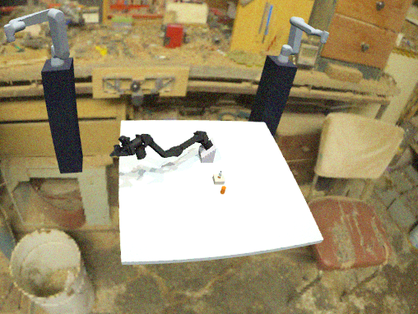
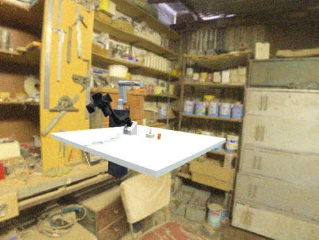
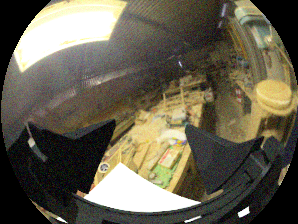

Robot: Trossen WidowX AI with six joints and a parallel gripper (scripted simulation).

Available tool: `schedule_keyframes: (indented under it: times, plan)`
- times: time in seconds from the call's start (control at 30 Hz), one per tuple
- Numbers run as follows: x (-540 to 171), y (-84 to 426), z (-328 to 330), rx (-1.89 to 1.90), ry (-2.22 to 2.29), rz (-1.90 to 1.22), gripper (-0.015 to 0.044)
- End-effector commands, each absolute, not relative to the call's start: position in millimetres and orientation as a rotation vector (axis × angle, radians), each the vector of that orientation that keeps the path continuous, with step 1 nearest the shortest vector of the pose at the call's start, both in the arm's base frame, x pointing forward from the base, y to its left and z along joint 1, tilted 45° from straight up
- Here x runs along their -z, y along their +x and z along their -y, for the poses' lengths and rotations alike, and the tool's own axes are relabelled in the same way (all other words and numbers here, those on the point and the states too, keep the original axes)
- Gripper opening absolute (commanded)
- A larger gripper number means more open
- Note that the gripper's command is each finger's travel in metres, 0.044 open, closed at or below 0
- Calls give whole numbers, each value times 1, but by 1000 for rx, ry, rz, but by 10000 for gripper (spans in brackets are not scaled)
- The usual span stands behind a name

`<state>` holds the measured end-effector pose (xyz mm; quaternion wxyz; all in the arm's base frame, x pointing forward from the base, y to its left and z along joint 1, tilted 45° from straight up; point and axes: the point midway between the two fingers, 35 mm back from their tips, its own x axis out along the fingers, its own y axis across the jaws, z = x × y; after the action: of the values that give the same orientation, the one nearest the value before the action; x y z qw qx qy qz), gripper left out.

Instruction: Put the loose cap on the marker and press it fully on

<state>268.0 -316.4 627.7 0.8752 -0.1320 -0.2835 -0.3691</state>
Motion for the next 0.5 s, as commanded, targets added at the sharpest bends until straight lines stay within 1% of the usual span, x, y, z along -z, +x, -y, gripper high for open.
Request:
schedule_keyframes:
  times: [0.0, 0.17, 0.33, 0.47]
  plan:
    - [-630, 266, 315, 770, -276, 599, 374]
    - [-676, 210, 284, 748, -289, 788, 249]
    - [-713, 160, 242, 698, -323, 957, 249]
    - [-741, 116, 192, 626, -373, 1100, 249]
